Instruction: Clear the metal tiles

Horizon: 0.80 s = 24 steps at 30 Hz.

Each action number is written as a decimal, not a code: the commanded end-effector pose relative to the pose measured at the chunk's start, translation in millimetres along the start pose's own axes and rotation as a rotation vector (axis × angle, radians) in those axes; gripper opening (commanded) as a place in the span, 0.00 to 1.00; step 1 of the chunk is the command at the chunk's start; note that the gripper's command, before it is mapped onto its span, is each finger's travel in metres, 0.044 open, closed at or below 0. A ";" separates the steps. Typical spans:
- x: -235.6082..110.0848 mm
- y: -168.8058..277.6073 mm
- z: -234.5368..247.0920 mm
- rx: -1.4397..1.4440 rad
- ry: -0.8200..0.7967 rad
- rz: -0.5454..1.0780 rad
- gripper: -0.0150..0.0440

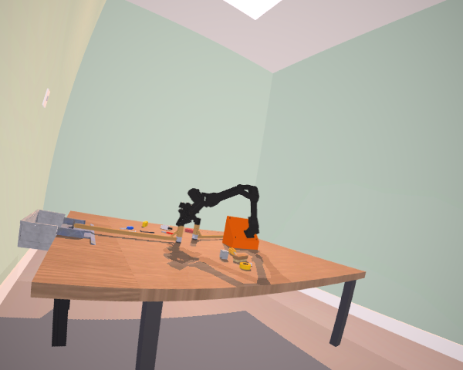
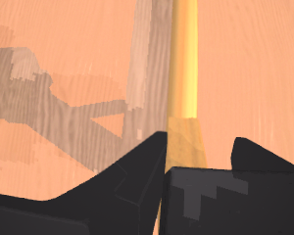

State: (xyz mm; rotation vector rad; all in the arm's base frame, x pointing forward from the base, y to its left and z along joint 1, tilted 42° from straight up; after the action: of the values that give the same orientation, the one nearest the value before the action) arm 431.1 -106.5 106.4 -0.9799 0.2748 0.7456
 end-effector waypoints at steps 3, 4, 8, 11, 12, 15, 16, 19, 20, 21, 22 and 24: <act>4.4 -12.5 -0.9 -0.007 0.006 -0.014 0.25; 5.4 -13.6 -1.1 -0.007 0.006 -0.014 0.25; 9.1 -18.1 -1.9 -0.007 0.006 -0.015 0.25; 11.9 -21.5 -2.5 -0.007 0.006 -0.015 0.25; 12.8 -22.6 -2.7 -0.007 0.006 -0.015 0.25; 15.7 -25.9 -3.3 -0.007 0.006 -0.015 0.25; 16.6 -26.9 -3.4 -0.007 0.006 -0.015 0.25; 19.4 -30.1 -4.0 -0.007 0.006 -0.016 0.25; 20.3 -31.2 -4.1 -0.008 0.006 -0.016 0.25; 21.3 -32.2 -4.3 -0.008 0.005 -0.016 0.25; 22.2 -33.3 -4.5 -0.008 0.005 -0.016 0.25; 24.1 -35.3 -4.8 -0.008 0.005 -0.016 0.25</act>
State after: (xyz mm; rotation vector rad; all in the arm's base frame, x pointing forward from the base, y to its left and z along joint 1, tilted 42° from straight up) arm 466.2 -109.9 109.6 -0.9812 0.2729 0.7432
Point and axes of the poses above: the point midway between the two fingers, 35 mm back from their tips, its own x axis out along the fingers, its own z axis across the jaws, y = z × x, the point moved 8 cm from there along -x, back along the fingers, and after that the axes turned 10 degrees about -x, right-handed, at the moved point
